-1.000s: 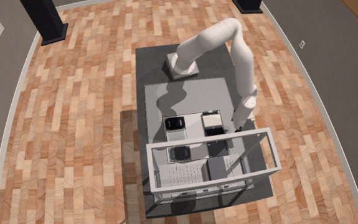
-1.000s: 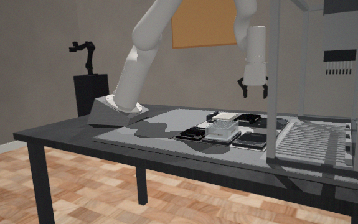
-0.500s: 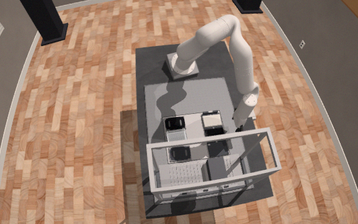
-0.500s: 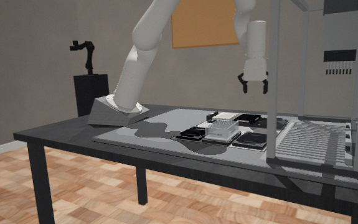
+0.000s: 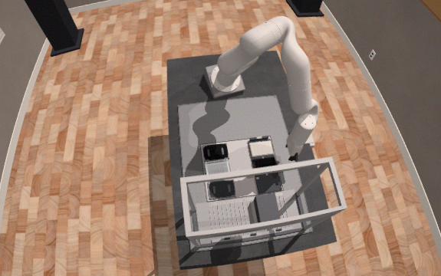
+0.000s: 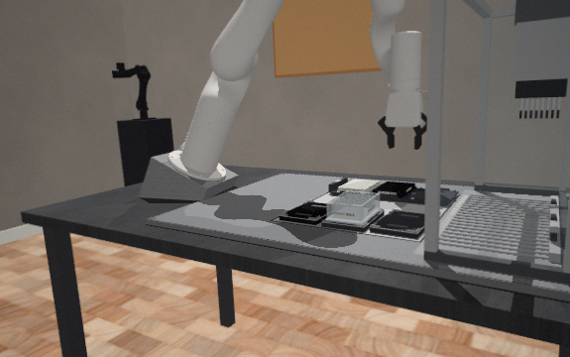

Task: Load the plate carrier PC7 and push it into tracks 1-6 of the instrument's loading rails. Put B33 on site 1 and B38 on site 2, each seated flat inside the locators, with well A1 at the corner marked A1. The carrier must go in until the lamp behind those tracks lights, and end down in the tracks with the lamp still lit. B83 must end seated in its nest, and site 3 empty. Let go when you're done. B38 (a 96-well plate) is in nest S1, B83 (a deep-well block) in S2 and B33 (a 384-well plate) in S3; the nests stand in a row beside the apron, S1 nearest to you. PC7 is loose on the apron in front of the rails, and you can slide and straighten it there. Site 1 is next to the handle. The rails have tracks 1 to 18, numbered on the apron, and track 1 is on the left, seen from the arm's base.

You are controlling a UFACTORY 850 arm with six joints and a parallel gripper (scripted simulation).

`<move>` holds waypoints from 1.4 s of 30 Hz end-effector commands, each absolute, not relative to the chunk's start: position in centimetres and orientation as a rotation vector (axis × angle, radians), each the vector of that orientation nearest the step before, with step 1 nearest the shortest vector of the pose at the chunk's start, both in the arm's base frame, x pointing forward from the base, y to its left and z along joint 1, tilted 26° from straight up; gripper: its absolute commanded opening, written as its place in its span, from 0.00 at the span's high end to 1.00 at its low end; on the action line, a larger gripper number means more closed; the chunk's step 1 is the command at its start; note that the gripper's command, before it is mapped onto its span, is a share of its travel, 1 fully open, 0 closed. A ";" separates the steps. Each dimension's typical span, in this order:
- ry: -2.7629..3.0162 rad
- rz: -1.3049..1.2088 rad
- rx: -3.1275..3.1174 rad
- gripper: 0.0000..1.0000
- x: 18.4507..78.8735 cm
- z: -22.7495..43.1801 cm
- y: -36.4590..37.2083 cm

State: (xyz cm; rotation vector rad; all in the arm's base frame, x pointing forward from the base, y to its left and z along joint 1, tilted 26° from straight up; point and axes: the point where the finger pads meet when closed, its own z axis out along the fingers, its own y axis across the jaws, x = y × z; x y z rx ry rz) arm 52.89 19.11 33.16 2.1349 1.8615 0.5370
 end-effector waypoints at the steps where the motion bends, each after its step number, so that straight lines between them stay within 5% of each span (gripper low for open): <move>1: 1.735 0.565 2.258 0.18 51.4 32.5 18.3; 42: 0.119 0.718 3.086 0.18 36.8 24.9 9.8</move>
